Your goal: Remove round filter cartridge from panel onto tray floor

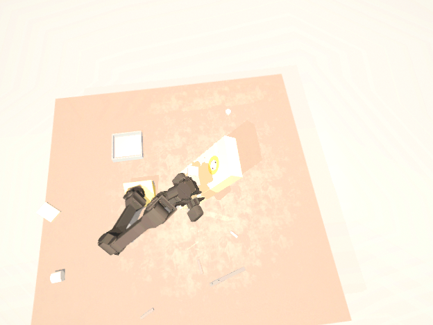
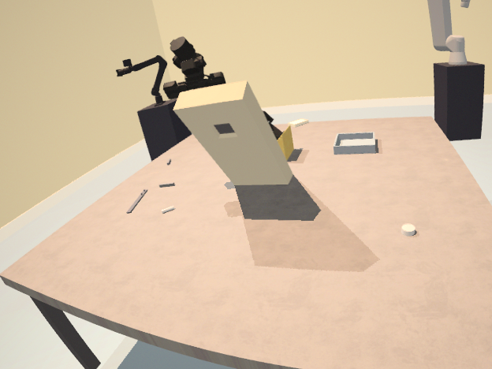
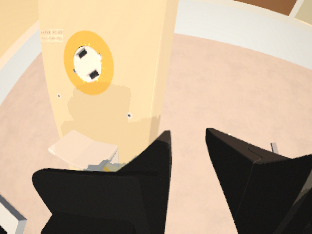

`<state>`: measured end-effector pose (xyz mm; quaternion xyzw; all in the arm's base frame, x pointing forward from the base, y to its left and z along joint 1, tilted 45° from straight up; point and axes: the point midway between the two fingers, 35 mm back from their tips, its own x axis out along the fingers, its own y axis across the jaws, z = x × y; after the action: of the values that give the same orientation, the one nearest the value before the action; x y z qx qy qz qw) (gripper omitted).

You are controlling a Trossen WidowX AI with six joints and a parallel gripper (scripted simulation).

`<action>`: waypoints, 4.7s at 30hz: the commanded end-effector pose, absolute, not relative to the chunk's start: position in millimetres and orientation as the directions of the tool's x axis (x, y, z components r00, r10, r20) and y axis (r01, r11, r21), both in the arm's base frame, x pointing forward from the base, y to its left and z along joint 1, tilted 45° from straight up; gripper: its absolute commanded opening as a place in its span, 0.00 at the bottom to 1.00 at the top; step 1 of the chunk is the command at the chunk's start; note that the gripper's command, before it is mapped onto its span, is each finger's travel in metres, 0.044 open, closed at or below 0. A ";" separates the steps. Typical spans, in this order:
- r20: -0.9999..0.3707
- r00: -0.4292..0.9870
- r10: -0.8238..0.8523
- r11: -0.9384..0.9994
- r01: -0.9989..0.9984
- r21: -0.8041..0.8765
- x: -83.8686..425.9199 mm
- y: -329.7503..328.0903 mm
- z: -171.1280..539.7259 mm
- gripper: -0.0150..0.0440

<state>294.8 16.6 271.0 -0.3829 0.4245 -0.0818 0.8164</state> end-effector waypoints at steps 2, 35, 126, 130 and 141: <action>-0.546 0.658 -0.519 -0.055 -0.663 -0.747 318.8 67.4 226.2 0.45; -0.401 0.730 -0.553 -0.771 -0.631 -0.085 321.3 122.4 180.8 0.45; -0.398 0.732 -0.553 -0.771 -0.631 -0.087 373.7 83.2 152.9 0.45; -0.398 0.732 -0.553 -0.771 -0.631 -0.087 374.6 82.5 152.4 0.45; -0.393 0.734 -0.554 -0.772 -0.630 -0.089 373.3 83.8 153.4 0.42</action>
<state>373.1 84.1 153.4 -0.9250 0.3200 0.1745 0.1076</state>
